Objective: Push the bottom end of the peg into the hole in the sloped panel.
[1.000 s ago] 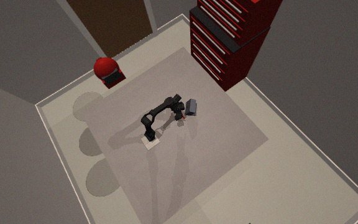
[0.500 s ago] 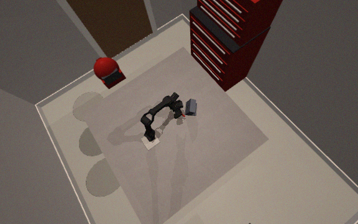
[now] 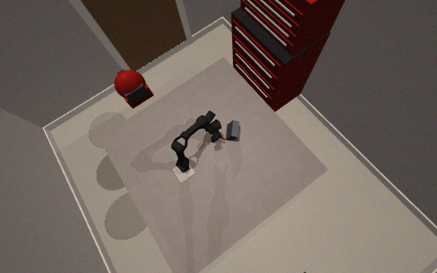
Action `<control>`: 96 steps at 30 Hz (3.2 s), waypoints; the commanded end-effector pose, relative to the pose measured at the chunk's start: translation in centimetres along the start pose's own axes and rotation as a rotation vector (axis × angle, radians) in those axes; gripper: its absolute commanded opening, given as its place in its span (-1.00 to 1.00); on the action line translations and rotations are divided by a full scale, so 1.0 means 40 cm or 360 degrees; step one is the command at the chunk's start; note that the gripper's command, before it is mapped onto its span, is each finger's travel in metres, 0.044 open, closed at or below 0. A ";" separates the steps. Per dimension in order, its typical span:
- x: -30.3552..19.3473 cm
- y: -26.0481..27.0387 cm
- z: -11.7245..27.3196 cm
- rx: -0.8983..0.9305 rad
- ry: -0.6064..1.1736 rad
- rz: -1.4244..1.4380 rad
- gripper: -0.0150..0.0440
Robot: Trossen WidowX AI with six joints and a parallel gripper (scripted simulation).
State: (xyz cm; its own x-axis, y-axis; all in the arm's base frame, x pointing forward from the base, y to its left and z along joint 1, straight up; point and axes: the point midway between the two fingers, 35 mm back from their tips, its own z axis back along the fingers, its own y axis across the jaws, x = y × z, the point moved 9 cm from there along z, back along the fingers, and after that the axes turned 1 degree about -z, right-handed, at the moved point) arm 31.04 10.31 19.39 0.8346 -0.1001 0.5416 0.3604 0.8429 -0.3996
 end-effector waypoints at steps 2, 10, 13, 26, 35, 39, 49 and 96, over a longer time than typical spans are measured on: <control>-0.011 0.014 0.005 -0.0013 -0.0043 0.0007 -0.49; -0.023 0.036 0.019 -0.0023 -0.0118 0.0018 -0.49; -0.028 0.045 0.024 -0.0026 -0.0146 0.0021 -0.49; -0.051 0.079 0.048 -0.0034 -0.0270 0.0033 -0.49; -0.069 0.101 0.065 -0.0036 -0.0356 0.0037 -0.49; -0.077 0.110 0.073 -0.0035 -0.0394 0.0038 -0.49; -0.098 0.133 0.093 -0.0032 -0.0491 0.0038 -0.49; -0.099 0.179 0.048 -0.0008 -0.0696 0.0027 -0.49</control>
State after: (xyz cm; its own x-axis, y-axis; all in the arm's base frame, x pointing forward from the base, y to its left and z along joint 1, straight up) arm 29.37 17.97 16.14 0.5861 0.1395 0.7982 0.3520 0.8435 -0.4058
